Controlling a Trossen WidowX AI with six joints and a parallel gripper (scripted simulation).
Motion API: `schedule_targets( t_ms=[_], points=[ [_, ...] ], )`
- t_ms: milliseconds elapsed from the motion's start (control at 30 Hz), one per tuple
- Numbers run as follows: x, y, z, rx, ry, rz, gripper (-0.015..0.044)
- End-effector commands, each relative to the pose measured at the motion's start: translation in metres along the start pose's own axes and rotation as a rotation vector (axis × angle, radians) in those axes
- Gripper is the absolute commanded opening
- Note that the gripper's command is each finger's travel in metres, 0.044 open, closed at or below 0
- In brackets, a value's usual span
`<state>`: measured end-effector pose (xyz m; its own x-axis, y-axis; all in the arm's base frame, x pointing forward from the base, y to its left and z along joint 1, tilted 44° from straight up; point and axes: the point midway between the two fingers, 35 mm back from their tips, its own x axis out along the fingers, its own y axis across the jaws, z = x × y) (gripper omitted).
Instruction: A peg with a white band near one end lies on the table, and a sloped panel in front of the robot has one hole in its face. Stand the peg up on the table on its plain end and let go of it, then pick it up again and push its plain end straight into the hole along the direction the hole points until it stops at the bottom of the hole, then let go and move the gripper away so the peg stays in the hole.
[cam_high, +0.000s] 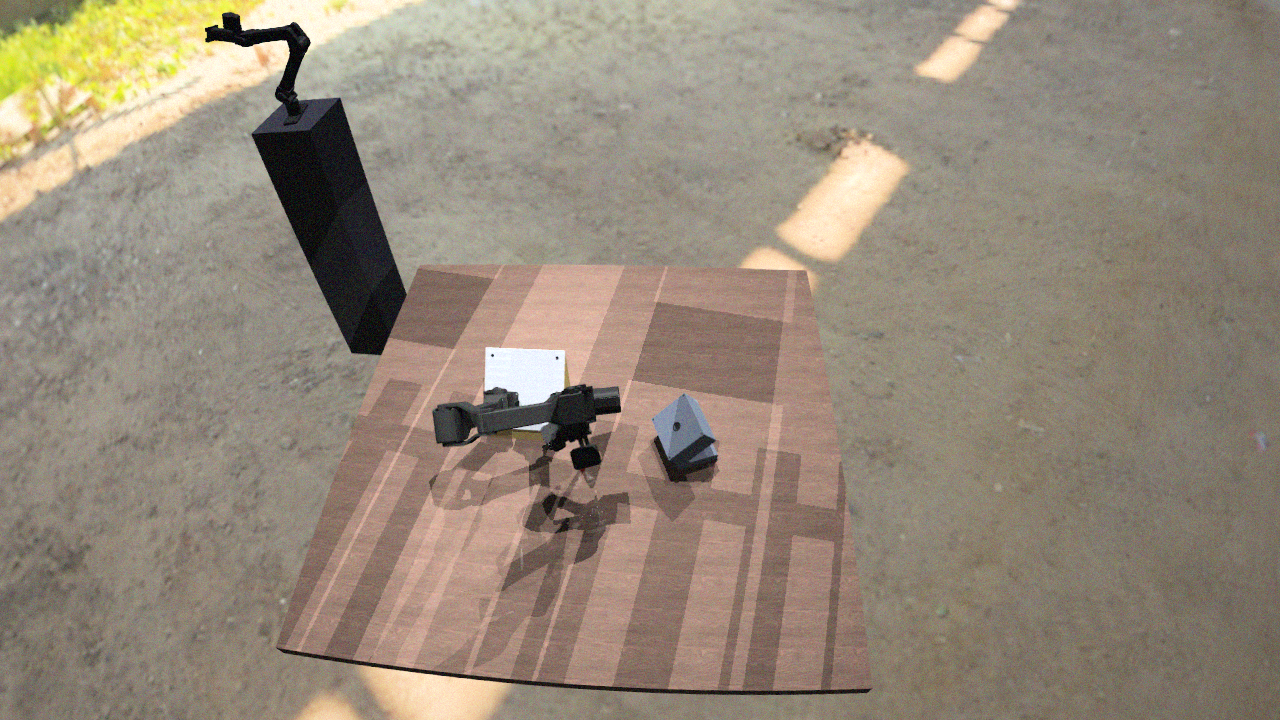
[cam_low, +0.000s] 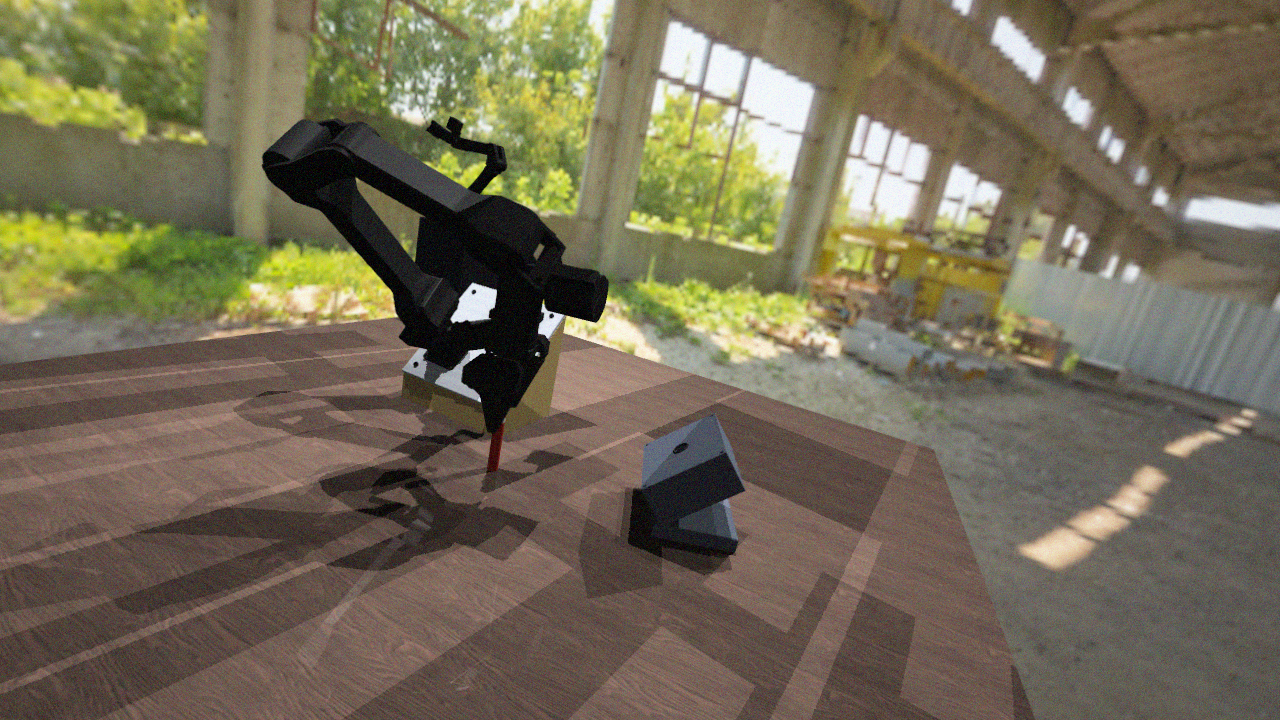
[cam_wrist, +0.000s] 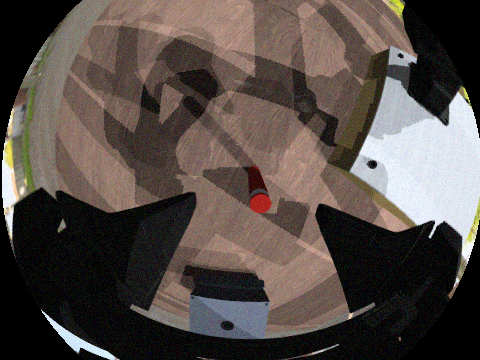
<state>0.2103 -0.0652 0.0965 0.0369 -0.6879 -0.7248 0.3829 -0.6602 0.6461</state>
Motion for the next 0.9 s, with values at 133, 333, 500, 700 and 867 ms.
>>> schedule_targets(
  t_ms=[133, 333, 500, 700, 867],
  points=[
    [0.015, 0.0, 0.001, -0.006, -0.003, 0.003, 0.044],
    [0.024, 0.0, 0.002, -0.006, -0.004, 0.005, 0.044],
    [0.032, 0.0, 0.003, -0.006, -0.005, 0.007, 0.044],
    [0.037, 0.0, 0.004, -0.006, -0.006, 0.009, 0.044],
    [0.034, 0.001, 0.003, 0.001, -0.003, 0.006, 0.0309]
  ],
)
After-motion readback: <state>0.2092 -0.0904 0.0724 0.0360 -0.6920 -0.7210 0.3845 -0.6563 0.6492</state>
